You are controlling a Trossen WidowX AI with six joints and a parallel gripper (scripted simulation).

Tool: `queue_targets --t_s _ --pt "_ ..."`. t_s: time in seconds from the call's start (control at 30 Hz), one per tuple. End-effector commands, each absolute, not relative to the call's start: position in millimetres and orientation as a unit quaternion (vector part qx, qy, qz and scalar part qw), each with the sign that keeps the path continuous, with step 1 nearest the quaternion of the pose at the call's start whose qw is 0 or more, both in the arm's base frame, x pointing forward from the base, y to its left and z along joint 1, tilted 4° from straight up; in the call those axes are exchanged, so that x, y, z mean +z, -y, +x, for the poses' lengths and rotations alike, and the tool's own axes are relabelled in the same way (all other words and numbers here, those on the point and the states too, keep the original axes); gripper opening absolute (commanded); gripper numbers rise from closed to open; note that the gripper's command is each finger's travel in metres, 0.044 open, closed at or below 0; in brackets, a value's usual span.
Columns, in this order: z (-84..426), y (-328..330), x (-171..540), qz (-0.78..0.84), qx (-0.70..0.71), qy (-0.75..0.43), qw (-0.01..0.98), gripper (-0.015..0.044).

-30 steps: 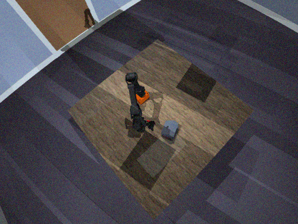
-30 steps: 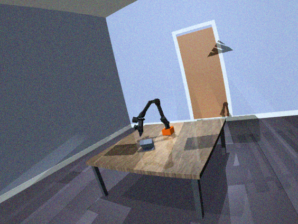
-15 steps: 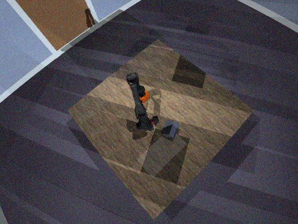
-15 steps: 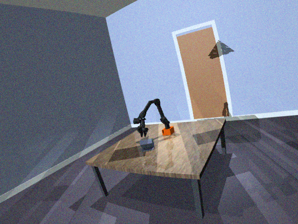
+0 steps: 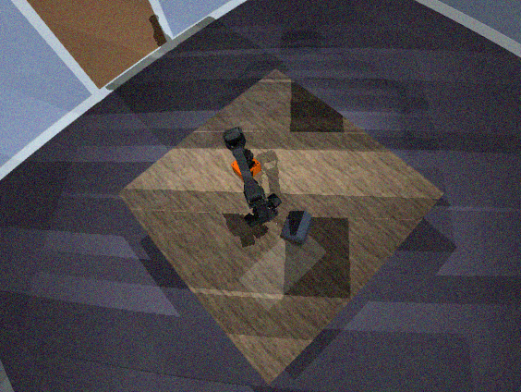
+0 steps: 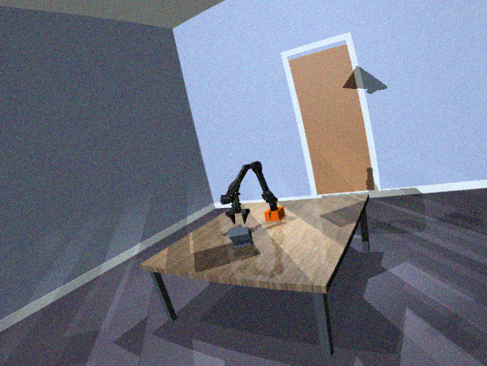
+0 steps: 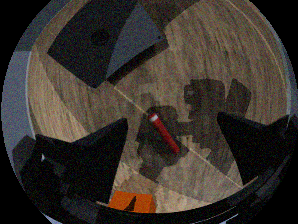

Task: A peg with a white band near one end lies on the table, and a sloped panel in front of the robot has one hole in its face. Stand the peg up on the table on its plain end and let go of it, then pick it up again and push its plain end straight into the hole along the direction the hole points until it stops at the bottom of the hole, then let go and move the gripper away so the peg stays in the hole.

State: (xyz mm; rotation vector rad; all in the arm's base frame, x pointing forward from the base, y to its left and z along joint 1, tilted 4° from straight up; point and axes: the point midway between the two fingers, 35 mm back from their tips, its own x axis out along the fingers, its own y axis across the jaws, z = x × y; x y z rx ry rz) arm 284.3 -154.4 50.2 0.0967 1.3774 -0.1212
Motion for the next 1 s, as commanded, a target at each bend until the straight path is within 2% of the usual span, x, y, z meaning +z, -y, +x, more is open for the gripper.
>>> queue_targets --t_s 0.0,0.43,0.97 --pt "281.7 146.1 49.3 -0.010 -0.015 -0.657 0.753 0.0440" --pt "271.6 122.9 49.2 -0.156 0.109 -0.699 0.689 0.0440" --pt "272.7 124.0 36.9 -0.158 0.110 -0.700 0.688 0.0440"
